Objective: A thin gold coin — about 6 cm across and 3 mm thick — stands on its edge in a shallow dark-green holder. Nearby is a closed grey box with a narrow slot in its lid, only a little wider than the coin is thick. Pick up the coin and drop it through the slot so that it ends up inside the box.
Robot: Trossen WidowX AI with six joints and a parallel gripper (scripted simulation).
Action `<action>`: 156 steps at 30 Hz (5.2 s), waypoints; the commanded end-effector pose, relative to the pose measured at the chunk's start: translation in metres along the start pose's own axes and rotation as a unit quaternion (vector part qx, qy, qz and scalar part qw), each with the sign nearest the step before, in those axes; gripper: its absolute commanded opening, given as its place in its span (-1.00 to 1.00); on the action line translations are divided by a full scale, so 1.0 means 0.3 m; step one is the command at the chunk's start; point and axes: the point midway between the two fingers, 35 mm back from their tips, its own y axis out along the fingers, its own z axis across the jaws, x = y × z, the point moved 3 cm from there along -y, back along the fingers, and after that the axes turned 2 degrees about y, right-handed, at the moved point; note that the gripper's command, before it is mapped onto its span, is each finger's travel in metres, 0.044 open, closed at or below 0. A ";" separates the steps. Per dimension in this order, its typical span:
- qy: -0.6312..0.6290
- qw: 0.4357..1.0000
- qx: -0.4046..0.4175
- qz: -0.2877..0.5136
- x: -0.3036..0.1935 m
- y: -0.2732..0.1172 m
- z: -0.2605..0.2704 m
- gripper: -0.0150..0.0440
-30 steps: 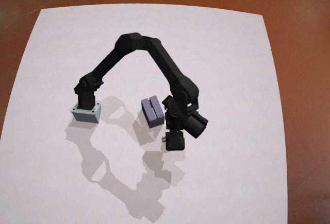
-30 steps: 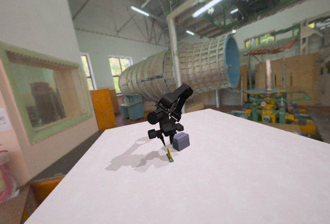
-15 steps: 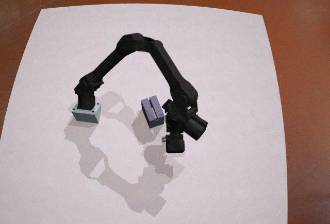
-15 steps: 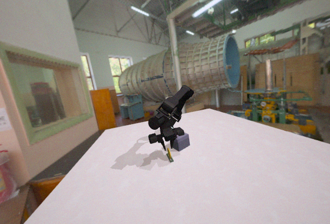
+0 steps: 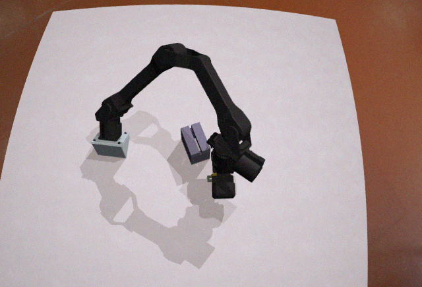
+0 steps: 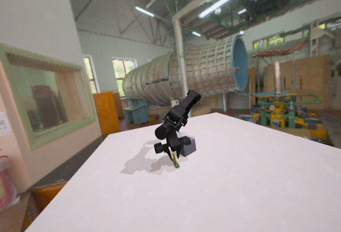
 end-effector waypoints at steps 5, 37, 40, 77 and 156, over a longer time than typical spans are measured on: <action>0.002 1.000 0.003 0.000 -0.004 0.045 0.002 0.05; 0.002 1.000 0.001 0.000 0.006 -0.052 -0.004 -0.49; 0.003 1.000 0.001 0.000 0.007 -0.078 -0.005 -0.49; 0.214 0.977 0.000 0.001 -0.011 -0.266 0.010 -0.49; 0.580 0.815 0.000 0.007 -0.246 -0.267 0.313 -0.49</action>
